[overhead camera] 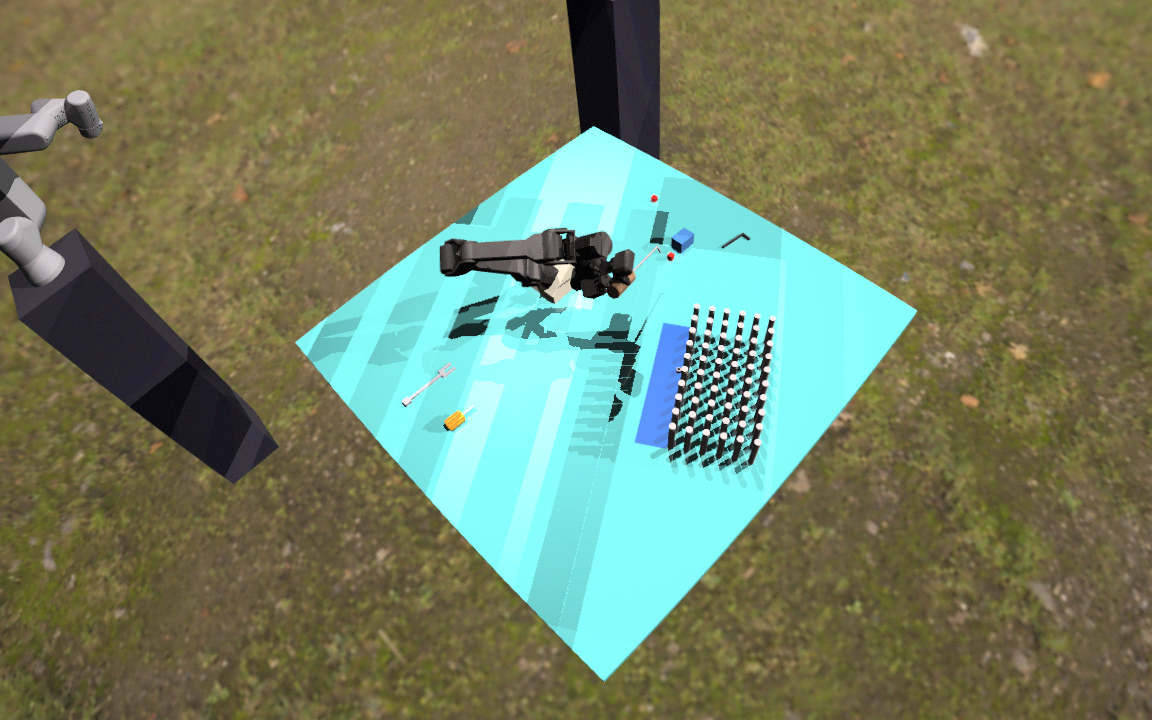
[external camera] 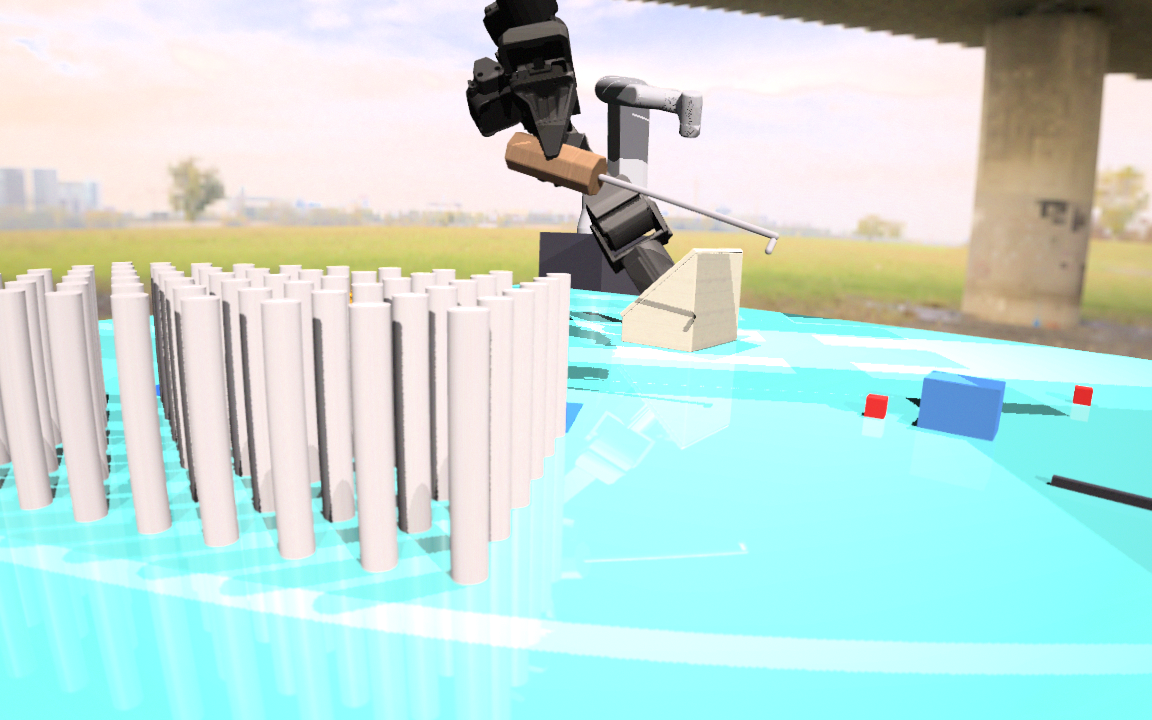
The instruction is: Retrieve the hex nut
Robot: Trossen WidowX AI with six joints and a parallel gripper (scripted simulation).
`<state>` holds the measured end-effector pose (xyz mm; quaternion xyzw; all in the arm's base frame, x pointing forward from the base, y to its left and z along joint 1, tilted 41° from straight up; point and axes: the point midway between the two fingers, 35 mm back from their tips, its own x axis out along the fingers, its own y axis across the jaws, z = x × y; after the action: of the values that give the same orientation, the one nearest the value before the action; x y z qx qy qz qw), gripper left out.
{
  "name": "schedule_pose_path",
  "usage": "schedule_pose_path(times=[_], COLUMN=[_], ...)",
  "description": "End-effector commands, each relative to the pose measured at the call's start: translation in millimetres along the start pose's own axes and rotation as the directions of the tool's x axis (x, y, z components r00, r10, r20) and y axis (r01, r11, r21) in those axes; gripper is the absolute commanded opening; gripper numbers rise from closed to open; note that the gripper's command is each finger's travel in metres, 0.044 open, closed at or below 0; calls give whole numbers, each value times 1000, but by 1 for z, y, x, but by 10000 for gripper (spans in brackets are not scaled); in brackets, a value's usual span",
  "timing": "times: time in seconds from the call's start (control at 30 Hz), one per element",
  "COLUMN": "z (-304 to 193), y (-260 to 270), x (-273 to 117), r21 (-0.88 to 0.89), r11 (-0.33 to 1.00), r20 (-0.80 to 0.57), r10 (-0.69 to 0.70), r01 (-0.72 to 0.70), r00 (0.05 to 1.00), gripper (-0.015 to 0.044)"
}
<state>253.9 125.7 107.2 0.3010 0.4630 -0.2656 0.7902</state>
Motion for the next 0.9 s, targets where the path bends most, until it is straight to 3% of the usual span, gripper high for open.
schedule_pose_path(times=[0.0,0.4,0.87], z=[-9,-34,-66], y=[8,21,32], x=[0,6,12], r21=[-142,-527,-861], r11=[990,849,507], r20=[-15,-36,-62], r10=[10,8,0], r01=[-12,-26,-53], r00=[1000,999,998], gripper=[0,0,0])
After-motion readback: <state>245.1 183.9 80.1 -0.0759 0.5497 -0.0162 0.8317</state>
